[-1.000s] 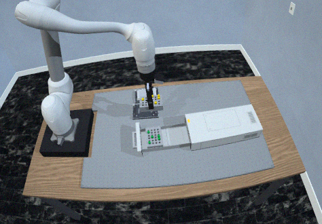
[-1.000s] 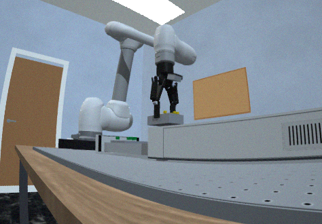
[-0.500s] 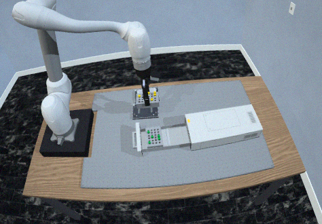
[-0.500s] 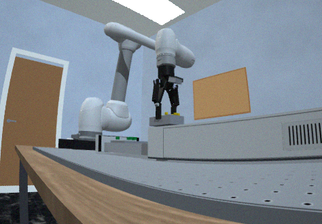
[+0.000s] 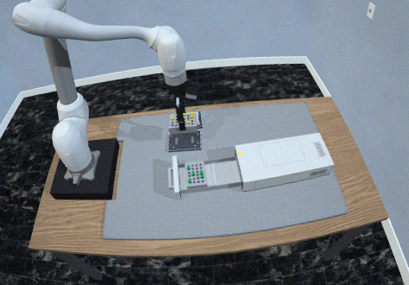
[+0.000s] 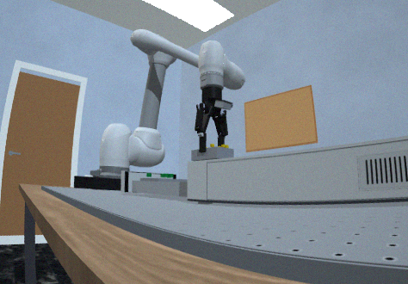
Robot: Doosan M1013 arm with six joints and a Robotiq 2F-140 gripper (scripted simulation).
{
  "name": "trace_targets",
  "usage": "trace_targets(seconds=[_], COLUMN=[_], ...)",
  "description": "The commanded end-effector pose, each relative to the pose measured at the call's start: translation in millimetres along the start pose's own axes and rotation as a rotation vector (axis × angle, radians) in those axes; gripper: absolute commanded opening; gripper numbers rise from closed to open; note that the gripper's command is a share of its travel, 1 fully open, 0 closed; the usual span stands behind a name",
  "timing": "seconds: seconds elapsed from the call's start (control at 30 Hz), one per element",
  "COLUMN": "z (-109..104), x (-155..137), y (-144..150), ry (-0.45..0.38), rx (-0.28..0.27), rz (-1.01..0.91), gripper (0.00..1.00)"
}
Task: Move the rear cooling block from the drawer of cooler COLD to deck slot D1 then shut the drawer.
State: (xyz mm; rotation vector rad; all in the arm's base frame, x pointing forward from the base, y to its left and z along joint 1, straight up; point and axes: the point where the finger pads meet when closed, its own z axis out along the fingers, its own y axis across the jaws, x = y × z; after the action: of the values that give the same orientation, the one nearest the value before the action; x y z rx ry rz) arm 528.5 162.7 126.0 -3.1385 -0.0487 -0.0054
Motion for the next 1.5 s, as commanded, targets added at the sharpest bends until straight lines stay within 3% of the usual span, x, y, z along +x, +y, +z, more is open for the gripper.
trace_targets(seconds=[0.0, 1.3, 1.47], z=[-1, -1, 22], x=[-4, -9, -9], y=[-7, -13, -13], ry=[0.001, 0.001, 0.001], rx=[0.001, 0.001, 0.001], rz=[0.000, 0.000, 0.000], gripper=[0.10, 0.10, 0.10])
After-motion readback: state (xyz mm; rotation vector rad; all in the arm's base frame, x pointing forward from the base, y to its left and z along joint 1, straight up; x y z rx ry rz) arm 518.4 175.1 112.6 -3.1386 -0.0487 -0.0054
